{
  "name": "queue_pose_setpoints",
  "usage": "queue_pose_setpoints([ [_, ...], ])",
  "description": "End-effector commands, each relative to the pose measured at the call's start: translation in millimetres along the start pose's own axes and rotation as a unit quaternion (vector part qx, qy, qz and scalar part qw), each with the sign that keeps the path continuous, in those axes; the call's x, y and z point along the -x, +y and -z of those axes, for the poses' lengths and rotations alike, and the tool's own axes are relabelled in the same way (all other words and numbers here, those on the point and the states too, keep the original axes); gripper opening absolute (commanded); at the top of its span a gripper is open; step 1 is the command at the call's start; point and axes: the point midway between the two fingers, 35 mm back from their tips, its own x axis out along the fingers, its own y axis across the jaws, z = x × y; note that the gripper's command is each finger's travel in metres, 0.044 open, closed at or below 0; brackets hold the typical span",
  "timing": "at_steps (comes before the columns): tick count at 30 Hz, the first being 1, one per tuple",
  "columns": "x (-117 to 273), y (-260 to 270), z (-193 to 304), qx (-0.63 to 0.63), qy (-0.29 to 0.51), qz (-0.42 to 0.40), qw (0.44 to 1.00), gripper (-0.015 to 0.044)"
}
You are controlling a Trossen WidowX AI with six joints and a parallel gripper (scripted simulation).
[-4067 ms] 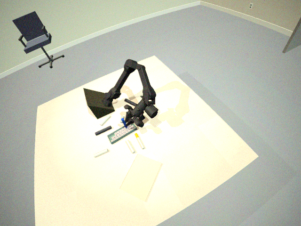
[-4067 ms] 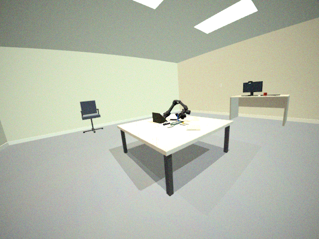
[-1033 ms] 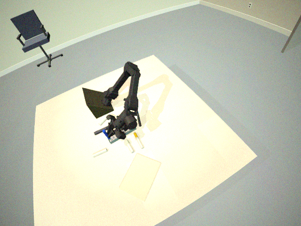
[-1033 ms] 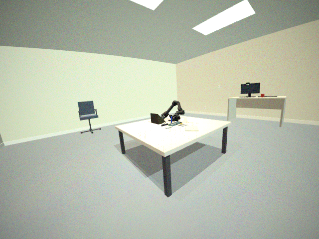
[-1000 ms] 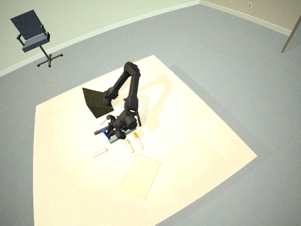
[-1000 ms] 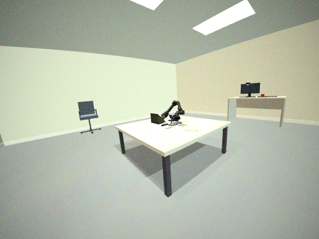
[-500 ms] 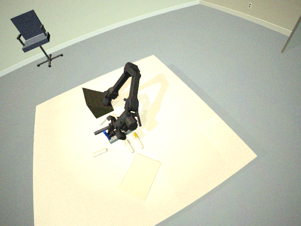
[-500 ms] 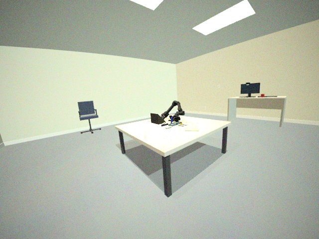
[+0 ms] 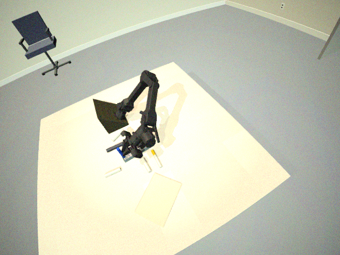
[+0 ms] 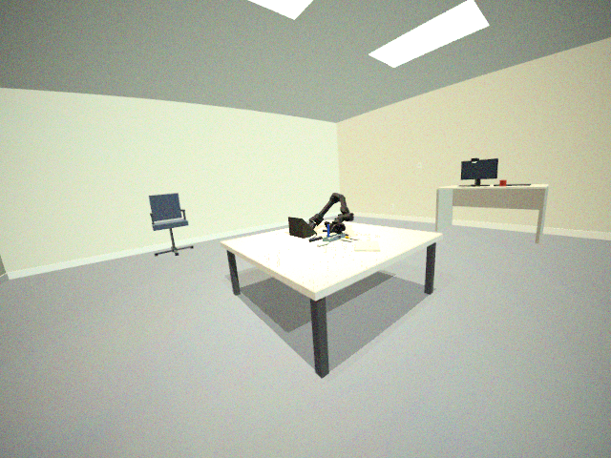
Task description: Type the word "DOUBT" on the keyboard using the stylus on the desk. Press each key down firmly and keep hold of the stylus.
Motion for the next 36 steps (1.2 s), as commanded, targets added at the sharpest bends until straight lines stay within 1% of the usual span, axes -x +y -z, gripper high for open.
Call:
queue_pose_setpoints([
  [1, 3, -1, 5, -0.002, 0.001, 0.0, 1.0, 0.0081],
  [7, 18, 0, 31, -0.002, 0.002, 0.0, 1.0, 0.0081],
  [15, 16, 0, 30, -0.003, 0.003, 0.0, 1.0, 0.0084],
  [18, 16, 0, 30, -0.003, 0.003, 0.0, 1.0, 0.0064],
  [20, 20, 0, 28, -0.003, 0.002, 0.0, 1.0, 0.0012],
  [21, 23, 1, 26, -0.003, 0.002, 0.0, 1.0, 0.0],
  [32, 92, 19, -8, -0.002, 0.001, 0.0, 1.0, 0.0],
  [36, 96, 21, -10, -0.002, 0.001, 0.0, 1.0, 0.0],
])
